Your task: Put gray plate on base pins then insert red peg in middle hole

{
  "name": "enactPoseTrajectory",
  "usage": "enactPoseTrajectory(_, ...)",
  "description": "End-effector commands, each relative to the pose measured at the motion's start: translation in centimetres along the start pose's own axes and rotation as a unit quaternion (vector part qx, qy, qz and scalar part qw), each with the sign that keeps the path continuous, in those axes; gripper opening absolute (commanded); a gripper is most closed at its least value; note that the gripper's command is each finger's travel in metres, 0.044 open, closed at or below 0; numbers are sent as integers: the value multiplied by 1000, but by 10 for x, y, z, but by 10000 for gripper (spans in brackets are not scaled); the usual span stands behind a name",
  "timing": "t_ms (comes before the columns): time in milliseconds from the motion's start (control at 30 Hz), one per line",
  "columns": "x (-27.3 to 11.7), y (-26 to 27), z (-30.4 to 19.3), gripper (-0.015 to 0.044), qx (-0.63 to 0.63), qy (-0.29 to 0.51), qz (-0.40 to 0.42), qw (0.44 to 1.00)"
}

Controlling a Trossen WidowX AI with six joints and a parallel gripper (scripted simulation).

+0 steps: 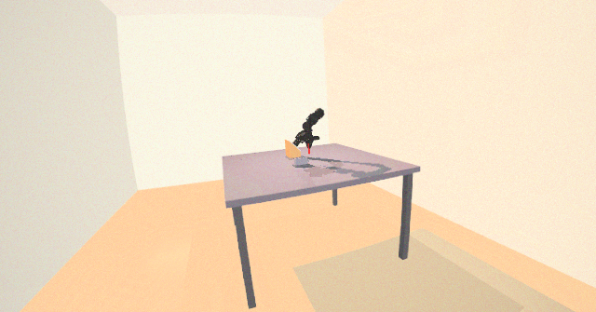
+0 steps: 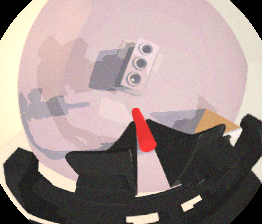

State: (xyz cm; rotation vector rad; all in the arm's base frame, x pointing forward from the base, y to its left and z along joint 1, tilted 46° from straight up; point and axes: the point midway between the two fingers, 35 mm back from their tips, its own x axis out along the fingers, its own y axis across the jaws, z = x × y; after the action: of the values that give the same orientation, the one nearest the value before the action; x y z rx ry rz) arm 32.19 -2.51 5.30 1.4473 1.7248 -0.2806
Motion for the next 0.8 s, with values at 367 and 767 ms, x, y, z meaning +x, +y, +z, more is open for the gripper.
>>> enactPoseTrajectory(367,3,-9,48,0,-1,2,-3,1000)
enactPoseTrajectory(767,6,-20,79,0,-1,4,-2,1000)
